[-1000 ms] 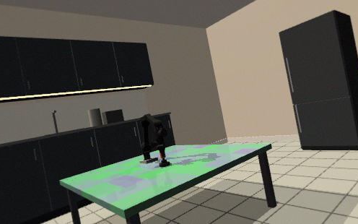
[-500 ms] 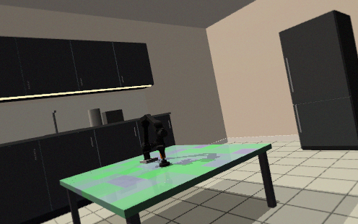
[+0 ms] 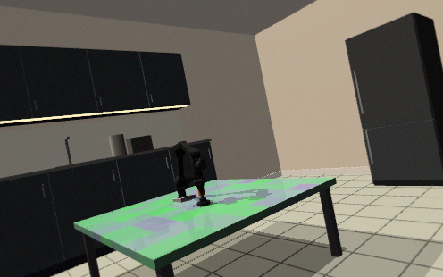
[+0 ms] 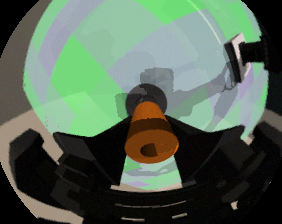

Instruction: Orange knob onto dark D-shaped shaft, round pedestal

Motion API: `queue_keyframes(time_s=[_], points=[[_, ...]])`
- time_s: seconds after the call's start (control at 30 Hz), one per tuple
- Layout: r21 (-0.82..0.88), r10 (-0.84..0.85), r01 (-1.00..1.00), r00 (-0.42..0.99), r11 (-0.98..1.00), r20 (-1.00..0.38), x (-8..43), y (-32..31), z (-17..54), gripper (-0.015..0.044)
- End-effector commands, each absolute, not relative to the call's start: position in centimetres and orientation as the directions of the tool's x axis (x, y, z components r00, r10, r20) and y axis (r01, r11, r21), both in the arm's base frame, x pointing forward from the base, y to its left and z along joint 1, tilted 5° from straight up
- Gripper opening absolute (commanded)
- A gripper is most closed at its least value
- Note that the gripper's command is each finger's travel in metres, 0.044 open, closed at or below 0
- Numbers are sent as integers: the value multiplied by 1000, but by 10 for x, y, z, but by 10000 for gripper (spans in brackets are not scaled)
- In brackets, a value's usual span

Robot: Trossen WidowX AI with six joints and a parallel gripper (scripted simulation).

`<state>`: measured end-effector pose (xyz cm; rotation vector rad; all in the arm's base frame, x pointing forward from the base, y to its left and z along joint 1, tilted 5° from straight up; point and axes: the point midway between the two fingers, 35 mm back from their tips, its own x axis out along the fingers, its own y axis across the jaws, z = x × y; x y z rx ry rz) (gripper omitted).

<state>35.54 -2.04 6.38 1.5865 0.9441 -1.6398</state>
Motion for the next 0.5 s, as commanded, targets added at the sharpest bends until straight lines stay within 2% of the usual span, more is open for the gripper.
queue_keyframes(time_s=[0.0, 0.23, 0.47], points=[[-52, 23, 849, -47, -525, -999, 355, -20, 63, 0], [-52, 23, 845, -47, -533, -999, 355, -20, 69, 0], [-50, 23, 721, -47, -691, -999, 357, -21, 70, 0]])
